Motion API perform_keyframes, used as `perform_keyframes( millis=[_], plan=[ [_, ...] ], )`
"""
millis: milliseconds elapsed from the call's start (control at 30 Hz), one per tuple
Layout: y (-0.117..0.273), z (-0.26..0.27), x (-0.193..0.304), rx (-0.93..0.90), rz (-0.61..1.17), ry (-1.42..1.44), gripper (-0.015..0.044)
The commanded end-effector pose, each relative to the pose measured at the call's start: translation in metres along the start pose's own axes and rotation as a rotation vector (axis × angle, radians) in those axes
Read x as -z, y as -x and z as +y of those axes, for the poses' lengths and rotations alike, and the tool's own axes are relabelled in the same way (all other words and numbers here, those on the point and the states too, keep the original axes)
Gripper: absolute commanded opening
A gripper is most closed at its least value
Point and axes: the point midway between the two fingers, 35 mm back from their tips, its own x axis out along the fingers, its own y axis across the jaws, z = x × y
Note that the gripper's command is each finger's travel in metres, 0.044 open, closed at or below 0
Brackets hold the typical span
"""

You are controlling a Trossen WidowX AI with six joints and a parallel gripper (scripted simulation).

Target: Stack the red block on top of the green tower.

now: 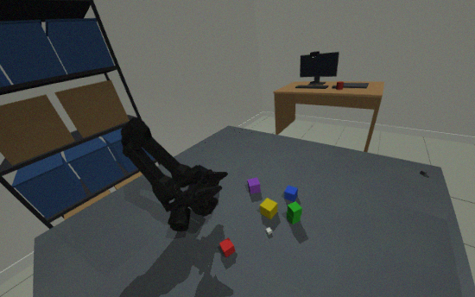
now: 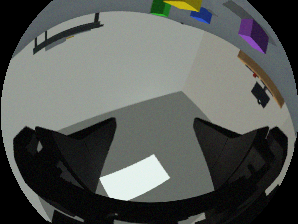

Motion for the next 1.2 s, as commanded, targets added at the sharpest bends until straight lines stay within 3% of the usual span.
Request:
perform_keyframes(
  millis=[0, 633, 1167],
  plan=[
    [0.000, 0.000, -0.001, 0.006, -0.005, 0.001, 0.0426],
    [-0.006, 0.000, -0.068, 0.779, -0.487, 0.304, 0.0440],
    [0.012, 0.047, -0.087, 1.547, -0.721, 0.782, 0.0440]
  ],
)
